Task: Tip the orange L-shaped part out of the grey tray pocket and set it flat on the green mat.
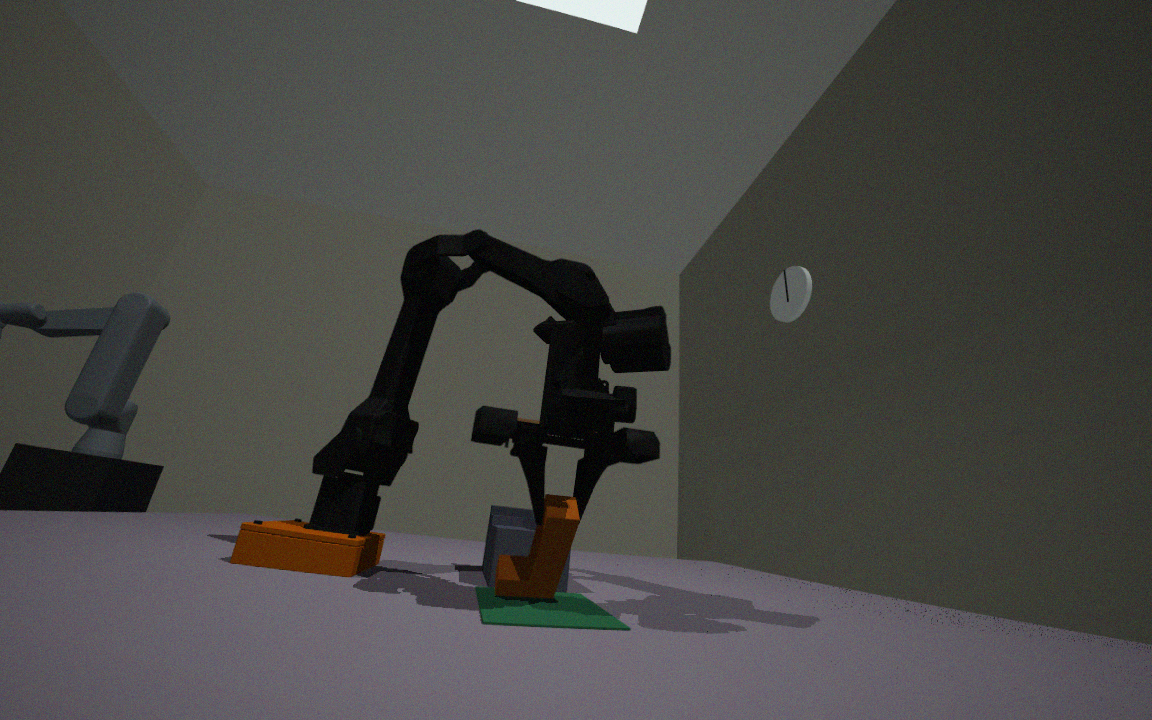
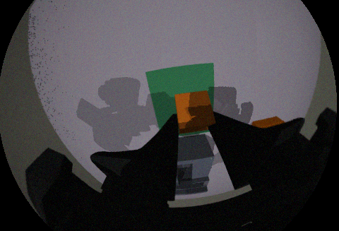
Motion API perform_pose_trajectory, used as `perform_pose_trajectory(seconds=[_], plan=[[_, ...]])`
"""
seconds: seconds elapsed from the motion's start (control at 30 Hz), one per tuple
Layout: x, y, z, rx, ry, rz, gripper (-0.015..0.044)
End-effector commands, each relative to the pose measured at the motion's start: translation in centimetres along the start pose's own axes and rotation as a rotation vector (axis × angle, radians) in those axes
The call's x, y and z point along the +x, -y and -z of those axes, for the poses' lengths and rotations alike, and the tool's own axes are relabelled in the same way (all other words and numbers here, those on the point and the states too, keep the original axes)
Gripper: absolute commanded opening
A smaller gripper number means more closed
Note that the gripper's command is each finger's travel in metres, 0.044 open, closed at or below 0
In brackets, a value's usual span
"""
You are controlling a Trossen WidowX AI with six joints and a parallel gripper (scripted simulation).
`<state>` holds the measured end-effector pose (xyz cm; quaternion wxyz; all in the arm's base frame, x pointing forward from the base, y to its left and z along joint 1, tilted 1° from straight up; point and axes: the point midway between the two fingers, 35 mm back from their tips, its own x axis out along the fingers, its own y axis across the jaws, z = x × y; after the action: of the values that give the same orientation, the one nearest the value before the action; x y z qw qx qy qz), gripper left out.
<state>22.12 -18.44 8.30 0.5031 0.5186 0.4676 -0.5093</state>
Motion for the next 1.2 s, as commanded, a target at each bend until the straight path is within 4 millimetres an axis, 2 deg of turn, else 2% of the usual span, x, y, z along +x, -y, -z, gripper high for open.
perform_pose_trajectory(seconds=[0.0, 0.1, 0.2, 0.3, 0.37, 0.47, 0.5, 1.17], plan=[[0.0, 0.0, 0.0, 0.000, 0.000, 0.000, 0.0236], [-1.2, -0.1, -0.1, -0.001, -0.001, 0.000, 0.0315], [-3.9, -0.3, -0.2, -0.002, -0.002, 0.001, 0.0394], [-7.7, -0.1, 0.0, -0.003, -0.005, 0.003, 0.0400], [-8.6, 0.0, 0.0, -0.004, -0.005, 0.003, 0.0400], [-8.6, 0.0, 0.0, -0.004, -0.005, 0.003, 0.0400], [-8.1, -0.1, -0.1, 0.002, 0.003, -0.003, 0.0400], [-8.1, -0.1, -0.1, 0.002, 0.003, -0.003, 0.0400]])
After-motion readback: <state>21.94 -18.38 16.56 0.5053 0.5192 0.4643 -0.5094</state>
